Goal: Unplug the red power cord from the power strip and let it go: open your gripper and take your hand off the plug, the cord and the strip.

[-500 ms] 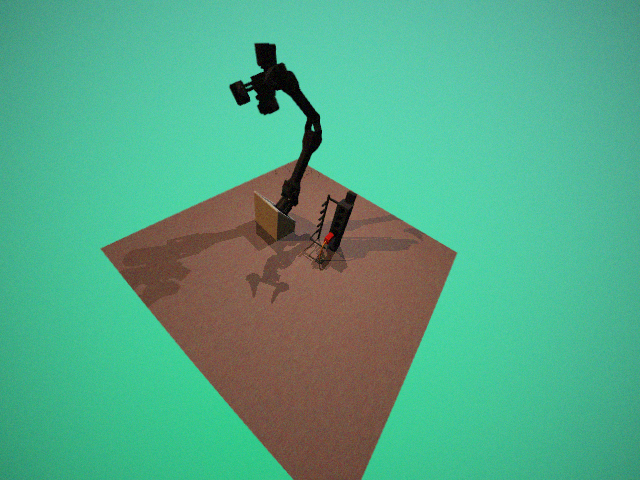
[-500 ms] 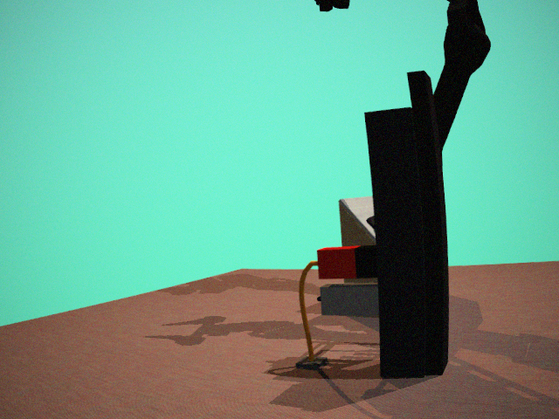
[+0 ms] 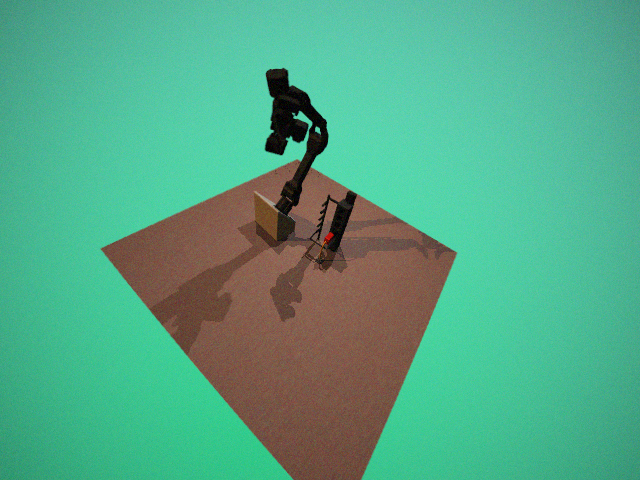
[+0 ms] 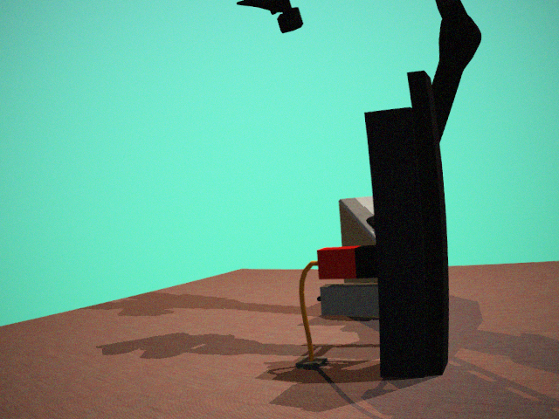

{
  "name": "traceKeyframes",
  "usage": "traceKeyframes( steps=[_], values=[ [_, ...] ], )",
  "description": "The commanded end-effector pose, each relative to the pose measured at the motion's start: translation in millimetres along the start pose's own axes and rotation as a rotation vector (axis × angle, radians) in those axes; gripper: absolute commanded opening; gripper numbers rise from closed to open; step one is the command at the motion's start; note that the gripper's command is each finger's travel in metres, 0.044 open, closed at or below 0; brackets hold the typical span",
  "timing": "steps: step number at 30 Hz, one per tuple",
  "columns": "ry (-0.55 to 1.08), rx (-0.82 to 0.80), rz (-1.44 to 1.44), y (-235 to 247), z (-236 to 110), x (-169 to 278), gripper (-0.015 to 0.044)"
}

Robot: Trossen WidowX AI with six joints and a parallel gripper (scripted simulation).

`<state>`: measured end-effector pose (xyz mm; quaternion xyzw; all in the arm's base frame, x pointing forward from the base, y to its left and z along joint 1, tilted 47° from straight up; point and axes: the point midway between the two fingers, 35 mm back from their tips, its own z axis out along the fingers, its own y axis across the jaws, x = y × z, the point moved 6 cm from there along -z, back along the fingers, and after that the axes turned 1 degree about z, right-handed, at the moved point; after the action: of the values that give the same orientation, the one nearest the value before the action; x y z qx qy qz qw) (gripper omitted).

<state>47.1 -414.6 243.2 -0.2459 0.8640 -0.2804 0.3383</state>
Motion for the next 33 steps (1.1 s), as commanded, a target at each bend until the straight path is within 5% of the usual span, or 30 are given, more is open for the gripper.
traceKeyframes(
  steps=[1,9,16,26,33],
  values=[
    [-0.069,-0.152,0.345,20,47,-34,0.0160],
    [-0.039,-0.472,0.907,66,113,-103,0.0160],
    [0.172,-0.740,1.334,119,149,-161,0.0160],
    [0.771,-0.960,1.810,208,167,-233,0.0160],
    [1.343,-0.877,2.021,273,159,-271,0.0160]
  ],
)
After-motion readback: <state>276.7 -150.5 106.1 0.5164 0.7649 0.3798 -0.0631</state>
